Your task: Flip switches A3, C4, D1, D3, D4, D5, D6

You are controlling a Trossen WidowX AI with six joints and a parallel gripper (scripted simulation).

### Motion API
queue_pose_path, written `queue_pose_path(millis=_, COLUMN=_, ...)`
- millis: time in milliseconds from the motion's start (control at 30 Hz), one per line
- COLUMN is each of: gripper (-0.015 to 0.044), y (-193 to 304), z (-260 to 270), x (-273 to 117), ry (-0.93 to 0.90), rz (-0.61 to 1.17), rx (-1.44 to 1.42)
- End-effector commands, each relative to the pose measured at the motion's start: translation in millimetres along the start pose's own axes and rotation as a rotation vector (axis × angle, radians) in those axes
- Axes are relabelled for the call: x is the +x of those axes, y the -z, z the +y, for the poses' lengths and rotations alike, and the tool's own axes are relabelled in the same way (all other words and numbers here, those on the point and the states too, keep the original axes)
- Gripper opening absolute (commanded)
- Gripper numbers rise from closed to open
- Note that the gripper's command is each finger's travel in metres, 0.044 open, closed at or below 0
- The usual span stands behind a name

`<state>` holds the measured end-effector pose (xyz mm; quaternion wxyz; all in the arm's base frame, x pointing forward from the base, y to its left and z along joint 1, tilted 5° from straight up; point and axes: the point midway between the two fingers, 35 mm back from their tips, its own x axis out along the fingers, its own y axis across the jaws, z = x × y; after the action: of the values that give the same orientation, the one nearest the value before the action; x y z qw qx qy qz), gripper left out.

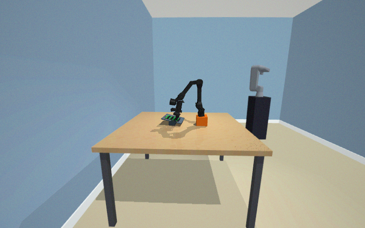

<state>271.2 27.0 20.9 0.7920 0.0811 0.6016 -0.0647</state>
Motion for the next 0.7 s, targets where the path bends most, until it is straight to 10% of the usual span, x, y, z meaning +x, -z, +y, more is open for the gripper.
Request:
queue_pose_path(millis=0, gripper=0.0, y=2, z=0, x=2, ry=-0.003, rz=0.004, rx=0.0)
queue_pose_path(millis=667, gripper=0.0, y=4, z=0, x=-63, ry=-0.003, rz=-0.022, rx=0.0)
